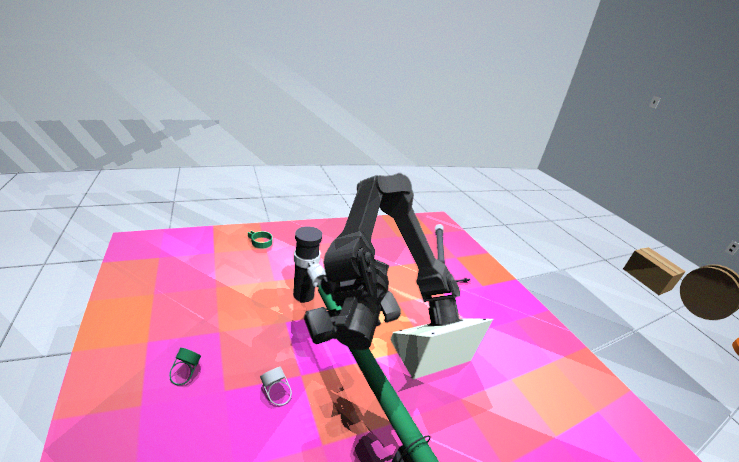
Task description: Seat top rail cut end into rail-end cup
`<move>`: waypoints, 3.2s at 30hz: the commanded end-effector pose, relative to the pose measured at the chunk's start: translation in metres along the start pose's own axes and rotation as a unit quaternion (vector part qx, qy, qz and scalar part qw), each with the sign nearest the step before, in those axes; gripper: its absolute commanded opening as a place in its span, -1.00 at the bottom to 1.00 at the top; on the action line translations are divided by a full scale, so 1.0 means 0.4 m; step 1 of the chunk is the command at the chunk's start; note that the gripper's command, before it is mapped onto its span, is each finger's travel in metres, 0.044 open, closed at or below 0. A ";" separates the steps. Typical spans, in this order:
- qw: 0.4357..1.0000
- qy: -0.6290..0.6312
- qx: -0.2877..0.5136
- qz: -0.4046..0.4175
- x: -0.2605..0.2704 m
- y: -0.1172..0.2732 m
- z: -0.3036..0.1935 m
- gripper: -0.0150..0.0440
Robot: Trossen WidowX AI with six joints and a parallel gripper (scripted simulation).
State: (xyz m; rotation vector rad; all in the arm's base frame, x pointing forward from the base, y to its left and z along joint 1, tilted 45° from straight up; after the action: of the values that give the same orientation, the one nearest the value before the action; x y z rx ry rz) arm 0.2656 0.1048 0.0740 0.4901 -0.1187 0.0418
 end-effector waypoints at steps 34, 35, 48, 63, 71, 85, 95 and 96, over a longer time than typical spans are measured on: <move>1.000 0.001 0.002 -0.001 0.016 0.010 0.028 -0.49; 1.000 0.001 0.002 -0.002 0.016 0.008 0.032 -0.49; 1.000 0.003 0.001 -0.004 0.019 -0.006 0.060 -0.49; 1.000 0.003 0.001 -0.004 0.019 -0.006 0.060 -0.49; 1.000 0.003 0.001 -0.004 0.019 -0.006 0.060 -0.49; 1.000 0.003 0.005 -0.009 0.016 -0.008 0.049 -0.49; 1.000 0.003 0.004 -0.009 0.017 -0.008 0.050 -0.49; 1.000 0.003 0.004 -0.009 0.017 -0.008 0.050 -0.49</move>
State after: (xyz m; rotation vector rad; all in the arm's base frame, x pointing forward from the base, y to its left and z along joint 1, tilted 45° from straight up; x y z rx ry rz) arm 0.2703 0.0927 0.0902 0.5009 -0.1068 0.0253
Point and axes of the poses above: the point midway between the two fingers, 35 mm back from their tips, its own y axis back along the fingers, its own x axis across the jaws, z = x × y, the point moved 5 cm from there along y, back along the fingers, and after that the axes turned 12 degrees about -y, right-handed, at the moved point
